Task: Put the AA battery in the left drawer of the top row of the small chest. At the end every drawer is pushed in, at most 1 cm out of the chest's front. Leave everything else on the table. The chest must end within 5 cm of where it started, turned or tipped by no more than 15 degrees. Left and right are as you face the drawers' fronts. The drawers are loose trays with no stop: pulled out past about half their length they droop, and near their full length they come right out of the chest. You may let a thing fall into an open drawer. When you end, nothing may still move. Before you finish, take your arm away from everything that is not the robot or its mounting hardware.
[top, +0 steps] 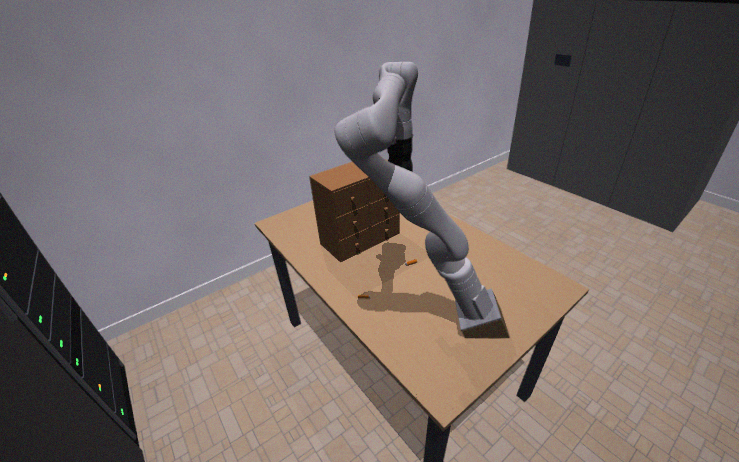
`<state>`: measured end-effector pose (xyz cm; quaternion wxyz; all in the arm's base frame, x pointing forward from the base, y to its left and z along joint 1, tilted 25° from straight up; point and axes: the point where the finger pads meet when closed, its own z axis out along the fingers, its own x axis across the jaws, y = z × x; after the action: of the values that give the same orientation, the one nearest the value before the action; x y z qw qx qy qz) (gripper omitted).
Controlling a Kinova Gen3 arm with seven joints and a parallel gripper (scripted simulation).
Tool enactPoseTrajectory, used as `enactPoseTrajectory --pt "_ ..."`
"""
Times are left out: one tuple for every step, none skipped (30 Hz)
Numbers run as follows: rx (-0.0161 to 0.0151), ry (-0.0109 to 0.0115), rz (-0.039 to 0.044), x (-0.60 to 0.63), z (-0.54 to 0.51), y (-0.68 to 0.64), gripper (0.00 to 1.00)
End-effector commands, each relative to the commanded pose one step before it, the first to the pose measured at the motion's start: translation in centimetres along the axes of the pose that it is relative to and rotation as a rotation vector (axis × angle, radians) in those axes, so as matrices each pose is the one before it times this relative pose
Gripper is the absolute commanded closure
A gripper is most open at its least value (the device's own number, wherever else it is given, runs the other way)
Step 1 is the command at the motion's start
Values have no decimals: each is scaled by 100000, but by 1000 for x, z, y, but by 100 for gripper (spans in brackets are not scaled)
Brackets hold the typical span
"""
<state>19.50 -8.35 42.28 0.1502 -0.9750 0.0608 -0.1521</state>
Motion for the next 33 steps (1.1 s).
enactPoseTrajectory --pt "571 373 5 205 -245 -623 0" --pt "0 0 0 0 0 0 0" --pt "0 0 0 0 0 0 0" --pt "263 151 193 66 -71 -192 0" --pt "0 0 0 0 0 0 0" --pt "0 0 0 0 0 0 0" --pt "0 0 0 0 0 0 0" --pt "203 115 147 50 -55 -149 0" --pt "0 0 0 0 0 0 0" --pt "0 0 0 0 0 0 0" --pt "150 84 108 37 -40 -110 0" --pt "103 57 74 25 -27 -76 0" --pt "0 0 0 0 0 0 0" --pt "0 0 0 0 0 0 0" --pt "65 35 46 16 -17 -47 0" --pt "34 19 24 8 -9 -25 0" --pt "13 7 9 3 -3 -9 0" --pt "2 1 1 0 0 -1 0" --pt "0 0 0 0 0 0 0" --pt "0 0 0 0 0 0 0" --pt "0 0 0 0 0 0 0" --pt "0 0 0 0 0 0 0" --pt "0 0 0 0 0 0 0" --pt "0 0 0 0 0 0 0" --pt "0 0 0 0 0 0 0" --pt "0 0 0 0 0 0 0" --pt "0 0 0 0 0 0 0" --pt "0 0 0 0 0 0 0" --pt "0 0 0 0 0 0 0" --pt "0 0 0 0 0 0 0" --pt "0 0 0 0 0 0 0" --pt "0 0 0 0 0 0 0" --pt "0 0 0 0 0 0 0"
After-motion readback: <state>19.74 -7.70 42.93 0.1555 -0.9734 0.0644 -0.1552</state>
